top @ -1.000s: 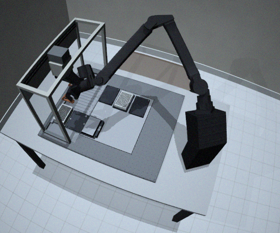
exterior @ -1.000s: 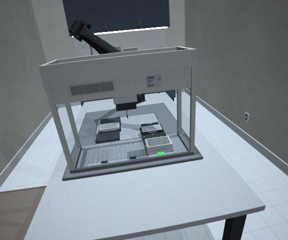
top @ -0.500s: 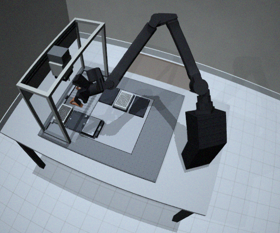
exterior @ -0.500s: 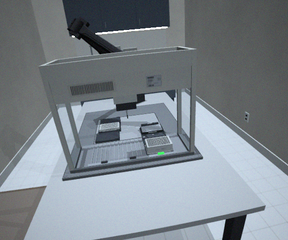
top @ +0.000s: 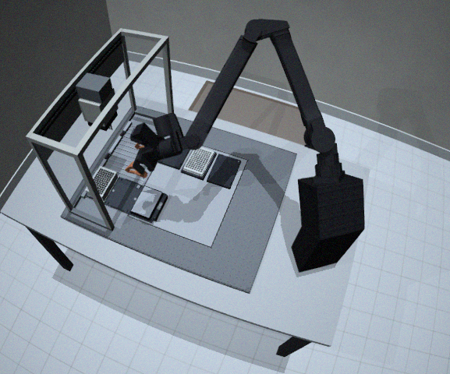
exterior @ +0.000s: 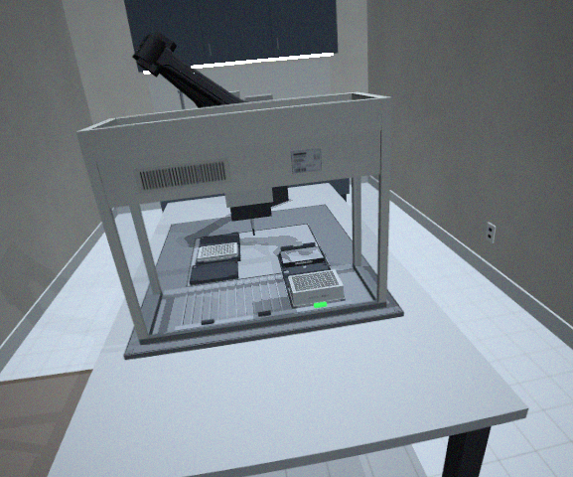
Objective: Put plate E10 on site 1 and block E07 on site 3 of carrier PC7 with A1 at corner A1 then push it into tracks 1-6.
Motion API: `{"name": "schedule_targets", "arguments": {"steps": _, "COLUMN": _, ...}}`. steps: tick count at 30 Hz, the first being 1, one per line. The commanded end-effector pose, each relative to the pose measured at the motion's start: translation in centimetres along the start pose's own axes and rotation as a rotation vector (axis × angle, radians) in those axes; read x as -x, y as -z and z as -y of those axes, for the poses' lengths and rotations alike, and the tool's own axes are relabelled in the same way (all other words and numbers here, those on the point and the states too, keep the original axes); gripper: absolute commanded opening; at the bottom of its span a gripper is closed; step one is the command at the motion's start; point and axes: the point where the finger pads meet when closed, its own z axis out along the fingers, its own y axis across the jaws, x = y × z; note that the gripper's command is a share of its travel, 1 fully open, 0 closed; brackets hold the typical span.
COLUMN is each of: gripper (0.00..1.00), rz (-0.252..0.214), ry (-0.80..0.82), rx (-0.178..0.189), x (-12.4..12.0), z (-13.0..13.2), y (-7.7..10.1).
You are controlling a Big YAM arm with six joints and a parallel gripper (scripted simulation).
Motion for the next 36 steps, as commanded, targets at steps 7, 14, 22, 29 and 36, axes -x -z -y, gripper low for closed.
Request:
{"name": "schedule_targets", "arguments": {"steps": 7, "gripper": 1.0, "rz": 0.048, "ry": -0.03, "rx": -0.001, "x": 0.7, "z": -0.5, "y": 3.1}}
{"name": "schedule_targets", "arguments": {"steps": 14, "gripper": 1.0, "rz": 0.034, "ry": -0.028, "rx": -0.007, "x": -1.6, "z": -0.9, "y": 5.0}}
{"name": "schedule_targets", "arguments": {"steps": 22, "gripper": 1.0, "rz": 0.03, "ry": -0.025, "rx": -0.004, "x": -3.2, "z": -1.5, "y": 6.9}}
{"name": "schedule_targets", "arguments": {"steps": 29, "gripper": 1.0, "rz": 0.023, "ry": -0.012, "rx": 0.015, "x": -5.3, "z": -3.2, "y": 9.2}}
{"name": "schedule_targets", "arguments": {"steps": 36, "gripper": 1.0, "rz": -0.047, "ry": -0.035, "rx": -0.021, "x": -5.9, "z": -1.5, "y": 8.6}}
